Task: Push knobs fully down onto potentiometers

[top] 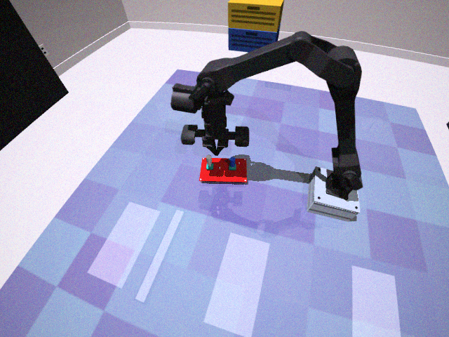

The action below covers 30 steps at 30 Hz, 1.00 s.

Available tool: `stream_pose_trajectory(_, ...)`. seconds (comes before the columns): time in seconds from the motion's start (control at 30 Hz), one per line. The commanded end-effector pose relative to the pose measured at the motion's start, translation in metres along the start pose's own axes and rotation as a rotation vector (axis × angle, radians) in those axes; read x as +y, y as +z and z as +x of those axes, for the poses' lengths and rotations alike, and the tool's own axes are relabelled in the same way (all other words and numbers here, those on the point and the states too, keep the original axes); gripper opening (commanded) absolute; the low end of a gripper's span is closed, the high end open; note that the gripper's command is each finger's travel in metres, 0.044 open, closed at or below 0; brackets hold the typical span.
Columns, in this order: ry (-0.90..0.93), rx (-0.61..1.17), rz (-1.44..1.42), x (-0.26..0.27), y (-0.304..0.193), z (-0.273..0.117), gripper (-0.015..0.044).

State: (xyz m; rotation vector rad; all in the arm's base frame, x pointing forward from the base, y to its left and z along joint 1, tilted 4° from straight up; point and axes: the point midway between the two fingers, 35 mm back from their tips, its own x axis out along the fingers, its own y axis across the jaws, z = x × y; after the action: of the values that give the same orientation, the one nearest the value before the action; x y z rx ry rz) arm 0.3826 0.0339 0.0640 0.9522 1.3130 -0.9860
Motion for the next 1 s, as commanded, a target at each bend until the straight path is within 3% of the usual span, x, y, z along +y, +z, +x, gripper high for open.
stream_pose_trajectory(0.0, 0.0, -0.004, 0.12, 0.003, 0.002, -0.002, 0.0)
stream_pose_trajectory(0.97, -0.004, -0.012, 1.13, 0.022, 0.008, -0.015, 0.0)
